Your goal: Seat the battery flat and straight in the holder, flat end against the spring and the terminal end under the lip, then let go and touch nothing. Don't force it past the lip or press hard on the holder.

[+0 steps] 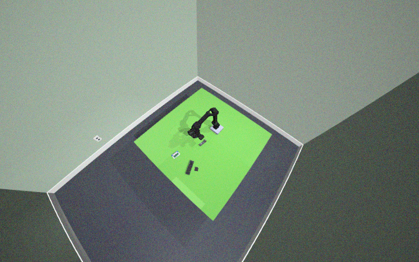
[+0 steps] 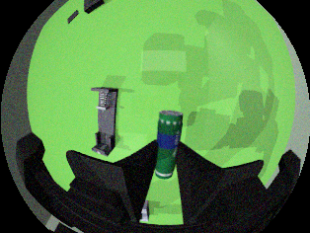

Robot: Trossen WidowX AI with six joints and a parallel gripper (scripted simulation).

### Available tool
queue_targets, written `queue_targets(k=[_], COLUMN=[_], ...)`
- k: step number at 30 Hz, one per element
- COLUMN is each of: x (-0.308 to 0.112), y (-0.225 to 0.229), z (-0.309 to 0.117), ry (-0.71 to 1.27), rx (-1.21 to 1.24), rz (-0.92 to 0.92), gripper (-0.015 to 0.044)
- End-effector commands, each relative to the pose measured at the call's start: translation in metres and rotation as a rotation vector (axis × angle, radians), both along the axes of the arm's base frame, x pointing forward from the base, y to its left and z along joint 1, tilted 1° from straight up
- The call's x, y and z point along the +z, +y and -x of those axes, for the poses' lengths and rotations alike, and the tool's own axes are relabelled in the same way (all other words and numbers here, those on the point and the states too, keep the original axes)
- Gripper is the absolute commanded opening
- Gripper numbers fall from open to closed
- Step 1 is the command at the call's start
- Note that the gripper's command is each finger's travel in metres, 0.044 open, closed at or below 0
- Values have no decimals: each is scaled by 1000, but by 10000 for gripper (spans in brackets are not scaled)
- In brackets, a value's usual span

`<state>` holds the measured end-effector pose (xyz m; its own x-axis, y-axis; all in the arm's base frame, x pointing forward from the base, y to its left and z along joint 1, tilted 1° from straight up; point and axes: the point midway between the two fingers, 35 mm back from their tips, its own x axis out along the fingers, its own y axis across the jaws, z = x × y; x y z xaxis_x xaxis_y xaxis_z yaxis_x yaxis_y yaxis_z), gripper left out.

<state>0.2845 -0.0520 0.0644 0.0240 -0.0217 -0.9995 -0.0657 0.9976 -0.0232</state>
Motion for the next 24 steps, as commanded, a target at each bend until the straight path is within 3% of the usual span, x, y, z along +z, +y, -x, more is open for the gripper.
queue_targets(k=[1, 12, 24], x=[8, 23, 3], y=[23, 96, 96], z=[-3, 7, 9], ry=[-9, -10, 121], rx=[-21, -121, -125], rz=[0, -13, -8], gripper=[60, 60, 60])
